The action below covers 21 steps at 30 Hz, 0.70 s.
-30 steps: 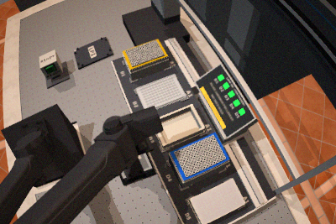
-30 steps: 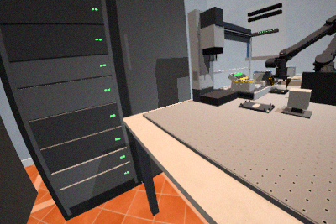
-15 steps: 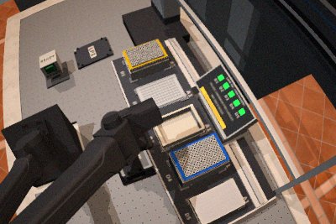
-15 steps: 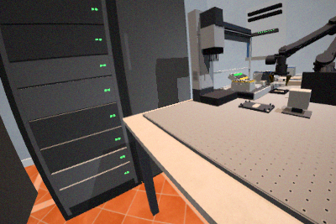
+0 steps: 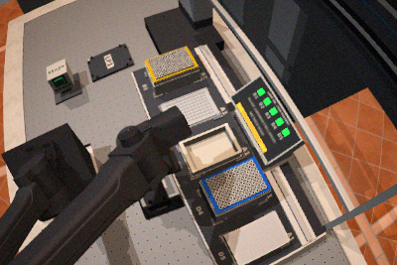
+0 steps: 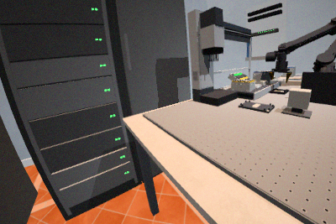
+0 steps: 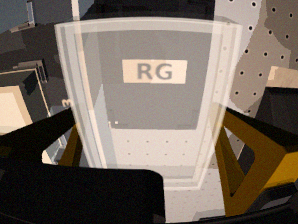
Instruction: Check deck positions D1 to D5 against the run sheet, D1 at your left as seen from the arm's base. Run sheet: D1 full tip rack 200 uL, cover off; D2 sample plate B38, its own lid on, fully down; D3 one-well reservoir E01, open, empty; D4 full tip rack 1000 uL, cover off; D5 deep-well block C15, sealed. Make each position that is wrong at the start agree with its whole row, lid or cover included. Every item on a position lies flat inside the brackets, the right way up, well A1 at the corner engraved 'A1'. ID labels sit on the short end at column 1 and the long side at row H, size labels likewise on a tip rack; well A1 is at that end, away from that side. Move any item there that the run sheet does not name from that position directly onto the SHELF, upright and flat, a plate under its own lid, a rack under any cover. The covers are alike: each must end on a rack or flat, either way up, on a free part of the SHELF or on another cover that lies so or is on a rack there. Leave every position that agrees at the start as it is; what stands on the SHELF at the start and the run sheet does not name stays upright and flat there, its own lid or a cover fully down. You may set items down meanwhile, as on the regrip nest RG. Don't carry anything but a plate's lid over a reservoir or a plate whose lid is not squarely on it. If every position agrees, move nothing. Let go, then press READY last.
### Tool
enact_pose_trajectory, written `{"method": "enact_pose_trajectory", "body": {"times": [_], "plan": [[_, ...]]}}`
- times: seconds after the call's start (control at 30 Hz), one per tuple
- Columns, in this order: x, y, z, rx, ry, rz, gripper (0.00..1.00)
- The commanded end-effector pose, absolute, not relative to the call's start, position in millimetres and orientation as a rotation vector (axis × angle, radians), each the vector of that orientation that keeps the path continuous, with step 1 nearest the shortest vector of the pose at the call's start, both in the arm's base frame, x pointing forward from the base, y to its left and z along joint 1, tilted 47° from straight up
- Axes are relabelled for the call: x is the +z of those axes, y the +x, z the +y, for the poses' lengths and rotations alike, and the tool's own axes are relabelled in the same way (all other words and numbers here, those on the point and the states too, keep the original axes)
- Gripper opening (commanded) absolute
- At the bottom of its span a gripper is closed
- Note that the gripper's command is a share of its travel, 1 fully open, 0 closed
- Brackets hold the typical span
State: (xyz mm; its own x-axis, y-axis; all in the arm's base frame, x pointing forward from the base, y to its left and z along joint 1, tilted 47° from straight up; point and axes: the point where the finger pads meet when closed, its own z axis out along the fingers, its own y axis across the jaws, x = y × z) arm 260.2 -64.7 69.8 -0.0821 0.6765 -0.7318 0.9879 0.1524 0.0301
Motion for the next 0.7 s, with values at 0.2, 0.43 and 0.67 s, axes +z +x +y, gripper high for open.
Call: {"method": "enact_pose_trajectory", "body": {"times": [0.2,0.43,0.67], "plan": [[90.9,270.0,-48.6,-0.608,1.604,1.794,0.00],[99.4,268.8,-39.5,-0.605,1.605,1.794,0.00],[106.4,267.3,-31.8,-0.603,1.606,1.795,0.00]]}}
